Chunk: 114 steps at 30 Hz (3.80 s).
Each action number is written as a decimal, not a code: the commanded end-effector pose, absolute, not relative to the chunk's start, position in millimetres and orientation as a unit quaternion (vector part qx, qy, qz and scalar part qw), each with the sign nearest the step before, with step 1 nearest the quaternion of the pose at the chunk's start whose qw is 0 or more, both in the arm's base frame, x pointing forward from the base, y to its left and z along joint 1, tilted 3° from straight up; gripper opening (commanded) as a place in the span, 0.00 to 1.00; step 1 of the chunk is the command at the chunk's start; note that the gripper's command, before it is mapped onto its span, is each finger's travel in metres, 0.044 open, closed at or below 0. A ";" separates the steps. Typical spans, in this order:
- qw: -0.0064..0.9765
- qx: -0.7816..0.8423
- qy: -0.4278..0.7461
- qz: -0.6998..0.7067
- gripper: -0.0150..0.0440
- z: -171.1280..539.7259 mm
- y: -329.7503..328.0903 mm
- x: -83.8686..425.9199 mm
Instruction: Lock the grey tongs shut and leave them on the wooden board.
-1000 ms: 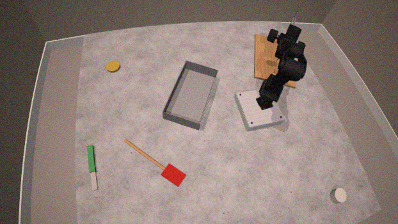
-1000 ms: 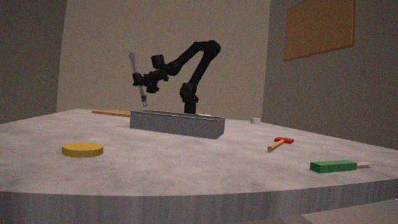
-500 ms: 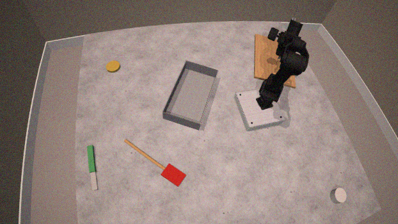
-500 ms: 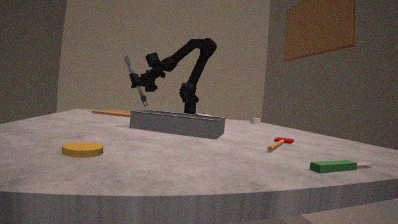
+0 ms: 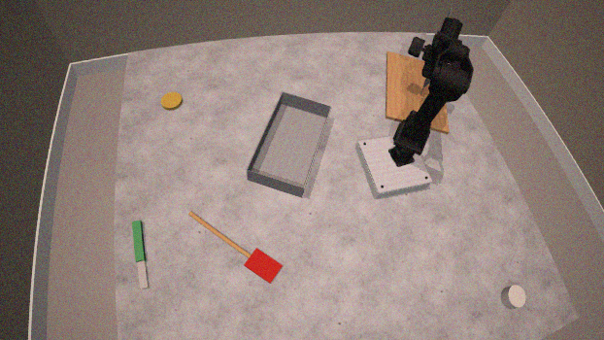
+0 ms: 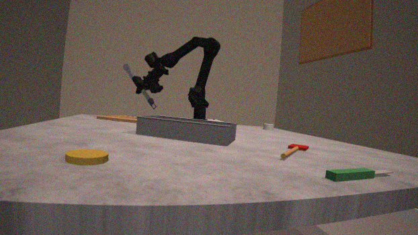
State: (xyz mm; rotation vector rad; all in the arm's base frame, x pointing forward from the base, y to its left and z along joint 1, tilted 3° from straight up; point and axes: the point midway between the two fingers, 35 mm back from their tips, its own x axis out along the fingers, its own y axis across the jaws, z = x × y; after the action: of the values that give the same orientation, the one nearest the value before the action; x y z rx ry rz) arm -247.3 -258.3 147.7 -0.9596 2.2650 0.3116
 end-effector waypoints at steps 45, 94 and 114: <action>0.593 -0.312 0.705 0.232 0.00 166.6 -255.7 -244.6; 0.621 -0.302 0.681 0.244 0.00 100.7 -265.5 -250.2; 0.635 -0.297 0.668 0.251 0.00 67.6 -266.6 -249.3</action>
State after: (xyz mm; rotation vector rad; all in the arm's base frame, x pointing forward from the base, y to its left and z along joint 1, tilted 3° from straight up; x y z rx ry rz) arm -249.7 -265.9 72.2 -0.6777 1.5297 0.5760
